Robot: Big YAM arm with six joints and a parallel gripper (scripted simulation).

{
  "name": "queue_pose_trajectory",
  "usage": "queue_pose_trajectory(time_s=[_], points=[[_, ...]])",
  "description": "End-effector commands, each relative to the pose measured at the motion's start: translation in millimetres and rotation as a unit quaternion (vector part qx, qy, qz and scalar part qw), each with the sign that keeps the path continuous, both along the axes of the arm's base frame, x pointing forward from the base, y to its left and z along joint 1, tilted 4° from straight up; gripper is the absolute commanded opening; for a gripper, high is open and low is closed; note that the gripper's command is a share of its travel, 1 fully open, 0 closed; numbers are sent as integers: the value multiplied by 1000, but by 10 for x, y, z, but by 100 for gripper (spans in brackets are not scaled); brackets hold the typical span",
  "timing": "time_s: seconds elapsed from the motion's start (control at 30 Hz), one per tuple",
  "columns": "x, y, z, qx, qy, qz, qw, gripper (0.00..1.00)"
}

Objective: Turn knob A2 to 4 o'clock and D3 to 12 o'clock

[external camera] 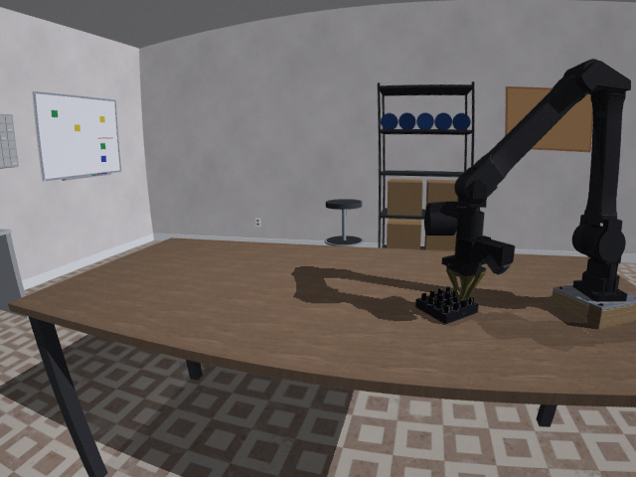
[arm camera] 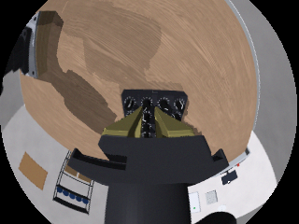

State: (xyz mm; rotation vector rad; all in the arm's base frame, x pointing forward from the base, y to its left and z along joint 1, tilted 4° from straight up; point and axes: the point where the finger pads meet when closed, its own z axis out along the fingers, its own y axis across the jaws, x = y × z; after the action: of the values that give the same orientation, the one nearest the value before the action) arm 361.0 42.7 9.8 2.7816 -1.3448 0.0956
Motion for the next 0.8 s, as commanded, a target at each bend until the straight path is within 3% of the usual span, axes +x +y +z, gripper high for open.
queue_pose_trajectory(time_s=[0.0,0.77], points=[[23,-52,-58,-1,-1,-3,1000,18],[32,-52,-102,0,-3,-3,1000,18]])
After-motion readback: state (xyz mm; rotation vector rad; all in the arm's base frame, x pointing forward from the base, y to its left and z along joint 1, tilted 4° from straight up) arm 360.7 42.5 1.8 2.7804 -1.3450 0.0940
